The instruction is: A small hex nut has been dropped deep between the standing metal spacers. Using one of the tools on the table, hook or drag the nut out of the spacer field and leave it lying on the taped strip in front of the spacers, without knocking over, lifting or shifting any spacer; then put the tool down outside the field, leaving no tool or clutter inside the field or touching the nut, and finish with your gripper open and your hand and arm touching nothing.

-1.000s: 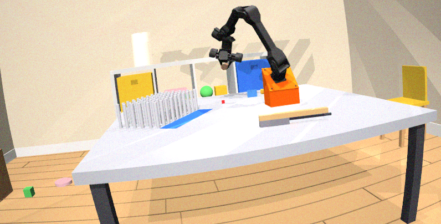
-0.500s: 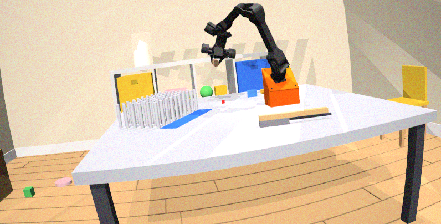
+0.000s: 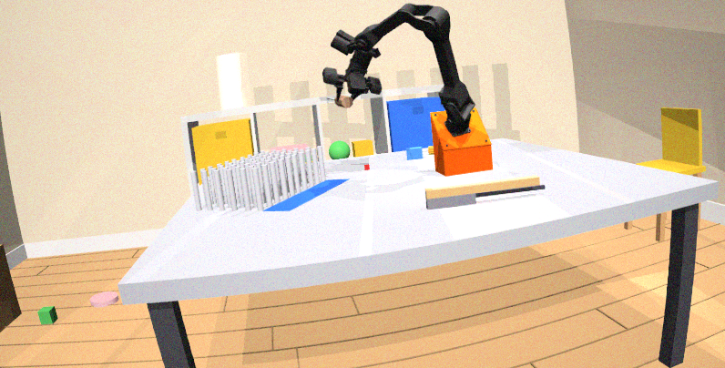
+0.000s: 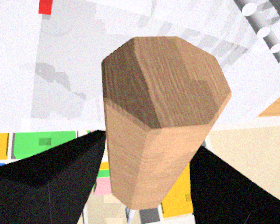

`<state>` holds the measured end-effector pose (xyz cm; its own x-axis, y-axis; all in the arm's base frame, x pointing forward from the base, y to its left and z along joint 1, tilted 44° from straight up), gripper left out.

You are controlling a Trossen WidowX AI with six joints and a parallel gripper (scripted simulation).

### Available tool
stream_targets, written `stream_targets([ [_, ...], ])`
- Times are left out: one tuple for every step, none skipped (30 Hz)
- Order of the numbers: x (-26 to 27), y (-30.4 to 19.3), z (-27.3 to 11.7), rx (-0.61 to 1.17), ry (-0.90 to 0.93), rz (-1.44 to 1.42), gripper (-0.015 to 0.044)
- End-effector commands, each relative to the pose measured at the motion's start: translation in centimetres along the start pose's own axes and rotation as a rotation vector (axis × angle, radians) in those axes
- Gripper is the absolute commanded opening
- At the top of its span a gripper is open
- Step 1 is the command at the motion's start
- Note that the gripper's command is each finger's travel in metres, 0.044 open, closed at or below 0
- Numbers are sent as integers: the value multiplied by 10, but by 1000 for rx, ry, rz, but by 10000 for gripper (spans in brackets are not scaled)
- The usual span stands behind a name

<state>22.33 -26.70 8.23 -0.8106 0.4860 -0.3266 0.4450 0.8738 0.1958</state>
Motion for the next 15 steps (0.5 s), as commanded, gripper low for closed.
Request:
stream_targets([
  [-3, 22, -14, -31, -41, -65, 0],
  [-4, 27, -17, -39, -48, -79, 0],
  [-4, 32, -20, -46, -56, -93, 0],
  [-4, 37, -23, -54, -64, -107, 0],
  [-4, 42, -26, -62, -72, -121, 0],
  [-4, 47, -29, -69, -80, -135, 0],
  [-4, 51, -31, -77, -88, -149, 0],
  [-4, 56, -34, -85, -96, -163, 0],
  [-4, 61, -37, -93, -104, -177, 0],
  [-3, 66, -40, -101, -111, -191, 0],
  [-3, 71, -43, -110, -119, -205, 0],
  [-2, 75, -45, -118, -127, -219, 0],
  [-1, 80, -48, -126, -135, -234, 0],
  [0, 85, -51, -135, -143, -248, 0],
  [1, 89, -53, -144, -150, -262, 0],
])
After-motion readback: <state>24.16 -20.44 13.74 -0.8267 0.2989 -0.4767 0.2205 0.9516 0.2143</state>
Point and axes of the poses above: the point midway between the two fingers, 35 mm back from their tips, its own z axis out along the fingers, its own x axis across the jaws, y = z × x, the point moved 9 cm from there along -z, back along the fingers, and after that the axes turned 14 degrees about z, right-handed, at the moved point
